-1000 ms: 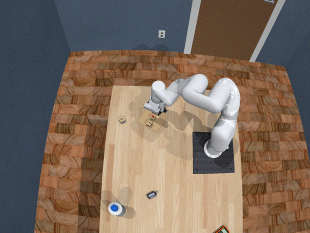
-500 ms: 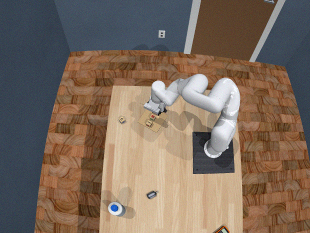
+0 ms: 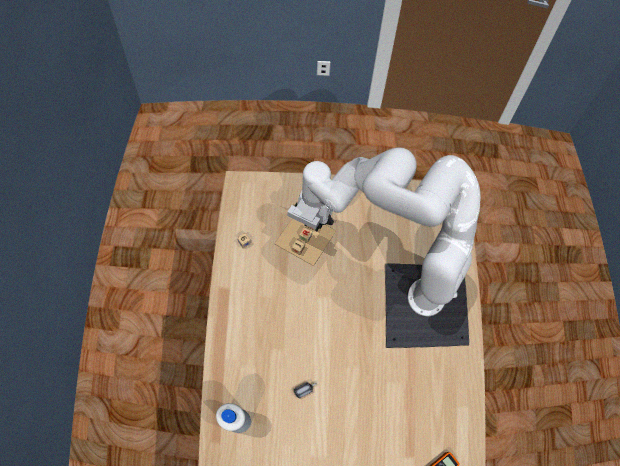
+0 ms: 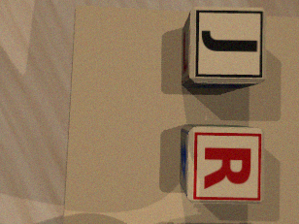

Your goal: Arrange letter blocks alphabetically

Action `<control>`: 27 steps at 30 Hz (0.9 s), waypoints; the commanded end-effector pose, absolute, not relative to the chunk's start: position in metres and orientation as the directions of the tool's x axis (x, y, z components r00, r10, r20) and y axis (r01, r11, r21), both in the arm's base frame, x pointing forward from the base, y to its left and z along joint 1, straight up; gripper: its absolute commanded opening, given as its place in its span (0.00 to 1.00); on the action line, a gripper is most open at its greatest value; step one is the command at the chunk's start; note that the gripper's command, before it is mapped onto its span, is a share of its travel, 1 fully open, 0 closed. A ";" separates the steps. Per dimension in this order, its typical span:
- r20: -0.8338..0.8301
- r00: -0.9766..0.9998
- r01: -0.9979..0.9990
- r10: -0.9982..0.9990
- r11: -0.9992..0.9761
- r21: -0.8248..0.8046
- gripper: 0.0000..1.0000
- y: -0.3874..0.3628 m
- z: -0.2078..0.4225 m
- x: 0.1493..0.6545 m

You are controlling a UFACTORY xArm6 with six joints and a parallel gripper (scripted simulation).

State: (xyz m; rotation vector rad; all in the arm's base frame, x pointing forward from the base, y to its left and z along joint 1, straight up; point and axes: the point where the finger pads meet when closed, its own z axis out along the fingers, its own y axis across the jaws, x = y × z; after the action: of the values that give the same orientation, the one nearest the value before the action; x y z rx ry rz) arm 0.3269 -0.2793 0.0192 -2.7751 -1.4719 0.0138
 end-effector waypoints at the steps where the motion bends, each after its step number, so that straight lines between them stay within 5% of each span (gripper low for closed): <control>1: -0.008 0.561 0.828 0.828 -0.561 0.001 0.32 -0.281 0.021 0.328; 11: -0.008 0.561 0.828 0.828 -0.561 0.001 0.48 -0.281 0.021 0.328; 27: -0.008 0.561 0.828 0.828 -0.561 0.001 0.48 -0.281 0.026 0.329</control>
State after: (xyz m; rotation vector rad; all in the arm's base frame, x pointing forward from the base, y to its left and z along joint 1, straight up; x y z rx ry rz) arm 0.3268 -0.2792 0.0202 -2.7749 -1.4718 0.0140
